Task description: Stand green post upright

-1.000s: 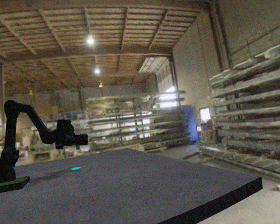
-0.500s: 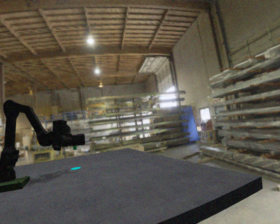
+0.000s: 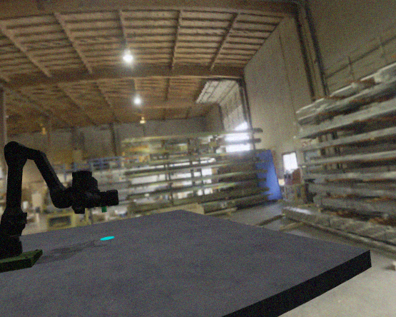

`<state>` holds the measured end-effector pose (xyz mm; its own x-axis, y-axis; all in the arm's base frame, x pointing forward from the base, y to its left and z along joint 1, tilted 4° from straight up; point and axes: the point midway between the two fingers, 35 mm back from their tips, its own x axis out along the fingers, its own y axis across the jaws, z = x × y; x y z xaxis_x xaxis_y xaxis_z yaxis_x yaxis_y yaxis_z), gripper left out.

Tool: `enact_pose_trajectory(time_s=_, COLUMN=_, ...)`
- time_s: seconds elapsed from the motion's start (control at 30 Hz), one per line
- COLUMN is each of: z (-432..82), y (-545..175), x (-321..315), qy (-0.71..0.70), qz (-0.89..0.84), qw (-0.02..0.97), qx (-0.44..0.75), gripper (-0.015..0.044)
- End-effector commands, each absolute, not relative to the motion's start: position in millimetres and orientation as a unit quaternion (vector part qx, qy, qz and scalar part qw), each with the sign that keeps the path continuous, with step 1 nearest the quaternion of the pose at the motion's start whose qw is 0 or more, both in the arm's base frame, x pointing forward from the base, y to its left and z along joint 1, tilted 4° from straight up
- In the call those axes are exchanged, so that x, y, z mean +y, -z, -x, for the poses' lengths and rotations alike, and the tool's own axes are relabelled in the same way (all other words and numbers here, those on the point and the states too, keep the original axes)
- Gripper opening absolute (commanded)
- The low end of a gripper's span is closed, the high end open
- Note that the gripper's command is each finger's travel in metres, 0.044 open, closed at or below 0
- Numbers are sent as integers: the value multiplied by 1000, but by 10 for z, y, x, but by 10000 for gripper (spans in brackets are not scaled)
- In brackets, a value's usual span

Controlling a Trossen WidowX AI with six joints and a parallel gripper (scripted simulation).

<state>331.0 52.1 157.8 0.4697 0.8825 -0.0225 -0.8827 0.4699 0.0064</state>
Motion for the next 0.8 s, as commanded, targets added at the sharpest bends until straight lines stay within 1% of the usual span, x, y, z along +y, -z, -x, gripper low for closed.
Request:
enact_pose_trajectory(time_s=0.0, z=-3293, y=-1575, x=525, qy=-517, qz=1, qw=856, qx=12, gripper=23)
enact_pose_trajectory(time_s=0.17, z=-3298, y=-1556, x=525, qy=-517, qz=1, qw=856, qx=12, gripper=23)
enact_pose_trajectory(time_s=0.77, z=-3350, y=-1033, x=545, qy=-517, qz=1, qw=856, qx=12, gripper=23)
